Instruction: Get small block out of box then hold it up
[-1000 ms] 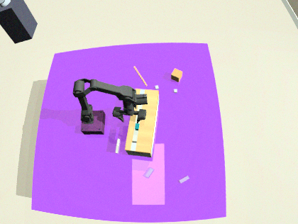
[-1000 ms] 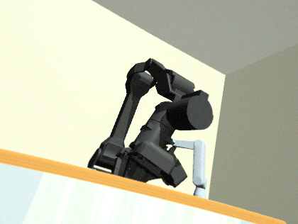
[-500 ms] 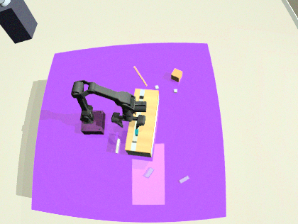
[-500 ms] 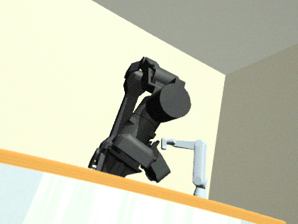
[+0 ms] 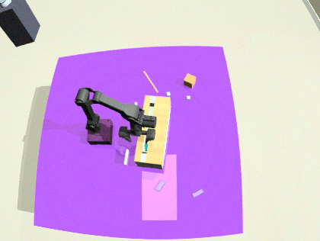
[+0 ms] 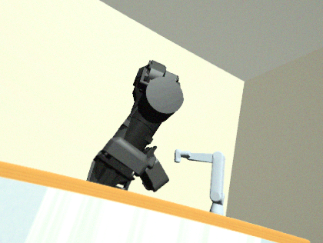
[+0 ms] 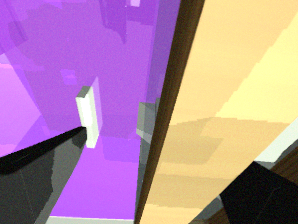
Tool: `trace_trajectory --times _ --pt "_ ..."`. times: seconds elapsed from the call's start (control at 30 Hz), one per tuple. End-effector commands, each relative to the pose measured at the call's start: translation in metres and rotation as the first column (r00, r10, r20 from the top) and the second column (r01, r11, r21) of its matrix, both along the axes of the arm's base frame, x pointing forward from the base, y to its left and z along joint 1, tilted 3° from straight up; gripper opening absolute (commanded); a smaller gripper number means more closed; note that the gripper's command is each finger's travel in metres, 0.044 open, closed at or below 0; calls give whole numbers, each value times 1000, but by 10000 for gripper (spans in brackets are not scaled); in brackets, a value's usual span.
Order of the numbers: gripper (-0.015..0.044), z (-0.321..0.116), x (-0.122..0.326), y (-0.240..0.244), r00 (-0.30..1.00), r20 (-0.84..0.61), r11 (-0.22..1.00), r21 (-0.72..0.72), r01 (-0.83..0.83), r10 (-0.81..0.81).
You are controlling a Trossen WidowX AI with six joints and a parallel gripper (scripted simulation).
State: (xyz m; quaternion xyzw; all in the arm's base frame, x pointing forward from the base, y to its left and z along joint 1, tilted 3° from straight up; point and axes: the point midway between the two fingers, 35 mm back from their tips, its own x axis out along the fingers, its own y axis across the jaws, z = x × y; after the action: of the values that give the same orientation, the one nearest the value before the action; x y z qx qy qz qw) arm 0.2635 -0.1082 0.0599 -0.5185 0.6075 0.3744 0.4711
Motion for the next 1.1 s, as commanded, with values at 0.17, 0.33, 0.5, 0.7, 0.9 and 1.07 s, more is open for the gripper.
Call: trace_trajectory --times 0.17,0.33,0.5,0.7,0.9,1.07 --pt "400 -1 -3 -13 1000 -1 1000 -15 14 -14" --pt "400 -1 -3 -14 1000 -1 1000 -15 14 -14" --pt "400 -1 -3 -10 1000 -1 1000 -15 14 -14" --pt "400 0 -1 4 1000 -1 1000 -13 14 -14" --pt "400 0 -2 1 1000 -1 1000 -14 14 -14" --pt "400 -1 -5 -12 1000 -1 1000 -15 14 -14"
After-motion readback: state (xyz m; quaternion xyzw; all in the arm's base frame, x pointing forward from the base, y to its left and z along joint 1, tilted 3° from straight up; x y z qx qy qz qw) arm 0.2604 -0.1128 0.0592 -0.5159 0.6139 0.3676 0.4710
